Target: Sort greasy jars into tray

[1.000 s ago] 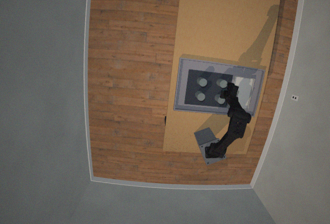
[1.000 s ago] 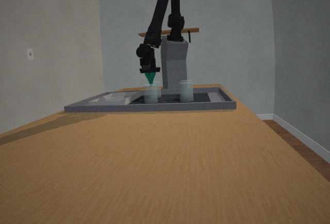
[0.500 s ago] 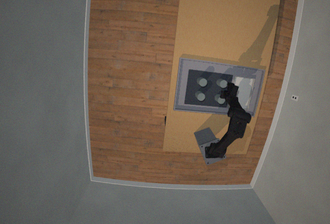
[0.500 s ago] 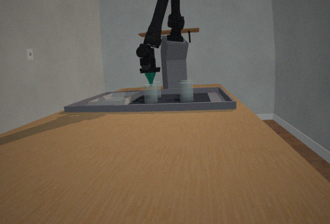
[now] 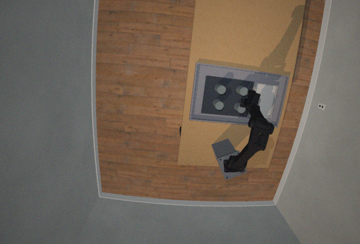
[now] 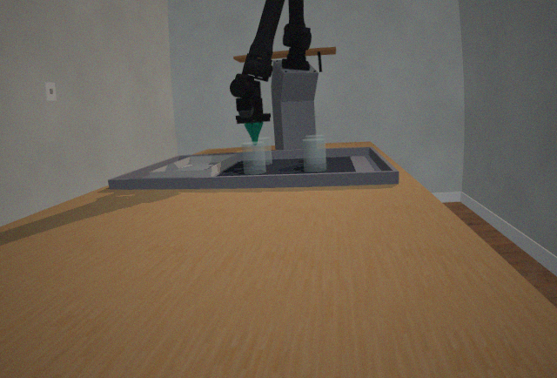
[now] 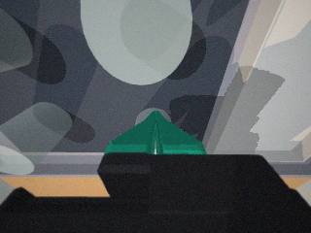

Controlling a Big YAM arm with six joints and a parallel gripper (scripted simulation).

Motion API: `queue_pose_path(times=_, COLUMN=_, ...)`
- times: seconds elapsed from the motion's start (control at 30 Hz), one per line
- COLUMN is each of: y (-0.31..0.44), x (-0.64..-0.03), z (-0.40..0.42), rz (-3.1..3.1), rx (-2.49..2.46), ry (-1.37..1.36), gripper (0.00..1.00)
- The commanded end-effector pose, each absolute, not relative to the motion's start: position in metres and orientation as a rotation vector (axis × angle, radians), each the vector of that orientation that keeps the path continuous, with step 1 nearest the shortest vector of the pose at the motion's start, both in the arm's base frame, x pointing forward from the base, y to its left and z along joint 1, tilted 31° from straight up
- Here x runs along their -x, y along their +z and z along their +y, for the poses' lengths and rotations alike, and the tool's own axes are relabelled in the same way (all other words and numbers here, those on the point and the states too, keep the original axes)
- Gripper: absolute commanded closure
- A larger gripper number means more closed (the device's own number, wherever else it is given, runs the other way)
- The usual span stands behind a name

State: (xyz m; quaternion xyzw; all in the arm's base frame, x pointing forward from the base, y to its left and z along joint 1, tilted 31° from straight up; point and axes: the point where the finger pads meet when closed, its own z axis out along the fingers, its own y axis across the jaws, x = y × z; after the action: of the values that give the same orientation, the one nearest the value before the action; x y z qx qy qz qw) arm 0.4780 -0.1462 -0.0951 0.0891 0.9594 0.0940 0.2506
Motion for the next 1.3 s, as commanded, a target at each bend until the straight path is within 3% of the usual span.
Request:
queue_pose_path(times=0.0, y=-0.096, x=-0.481, z=-0.141, rz=2.620, rx=-0.243, ry=0.264, gripper=1.00)
queue_pose_path(times=0.77, y=-0.096, x=-0.481, z=-0.141, rz=2.620, rx=-0.243, ry=0.264, gripper=1.00)
queue_pose_path(times=1.27, y=-0.030, x=-0.444, z=-0.152, rz=2.620, rx=-0.243, ry=0.264, gripper=1.00)
